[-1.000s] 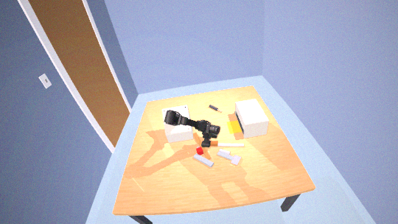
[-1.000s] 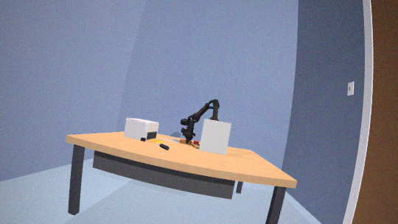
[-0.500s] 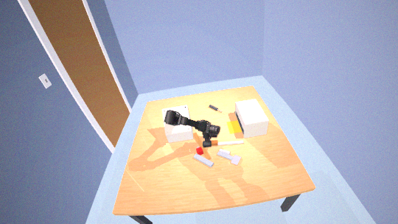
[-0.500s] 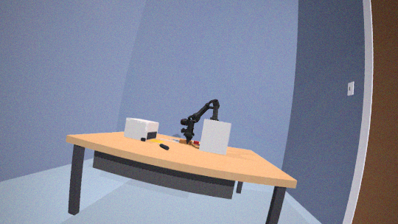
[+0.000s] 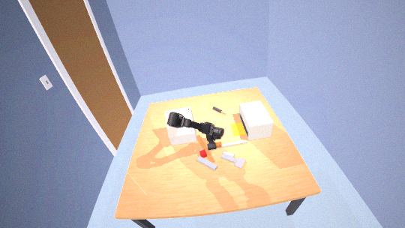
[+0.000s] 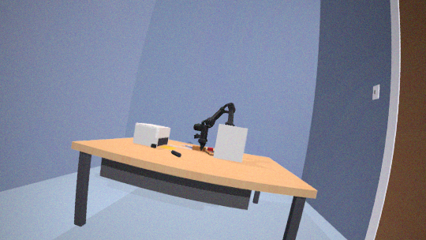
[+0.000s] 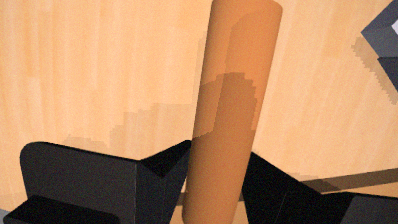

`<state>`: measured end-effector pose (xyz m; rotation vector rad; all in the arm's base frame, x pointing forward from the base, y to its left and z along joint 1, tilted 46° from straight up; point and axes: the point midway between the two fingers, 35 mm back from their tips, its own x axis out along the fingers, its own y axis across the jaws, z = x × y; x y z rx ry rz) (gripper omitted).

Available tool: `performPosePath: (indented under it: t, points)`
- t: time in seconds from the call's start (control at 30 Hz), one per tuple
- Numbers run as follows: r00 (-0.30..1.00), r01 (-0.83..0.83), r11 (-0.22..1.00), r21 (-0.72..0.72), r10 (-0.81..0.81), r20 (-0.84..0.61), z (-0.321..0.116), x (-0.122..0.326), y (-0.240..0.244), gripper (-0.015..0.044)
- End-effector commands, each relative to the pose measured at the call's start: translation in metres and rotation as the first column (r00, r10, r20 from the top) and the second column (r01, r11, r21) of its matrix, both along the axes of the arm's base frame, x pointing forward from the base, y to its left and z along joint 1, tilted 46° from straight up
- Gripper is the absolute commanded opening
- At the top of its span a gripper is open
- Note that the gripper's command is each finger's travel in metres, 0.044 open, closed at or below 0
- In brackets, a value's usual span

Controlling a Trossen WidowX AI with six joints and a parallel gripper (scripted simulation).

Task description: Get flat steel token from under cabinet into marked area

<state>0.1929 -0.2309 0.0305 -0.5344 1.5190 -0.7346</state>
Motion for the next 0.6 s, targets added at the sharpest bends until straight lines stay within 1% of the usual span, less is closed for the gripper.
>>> performPosePath:
  t: [0.0,0.57]
  points:
    - [0.999,-0.026,1.000,0.001,0.026,-0.023,0.0012,0.0012,-0.0005,0.0000]
    - [0.986,-0.117,0.993,0.019,0.119,-0.118,0.0009,0.0012,-0.0002,0.0000]
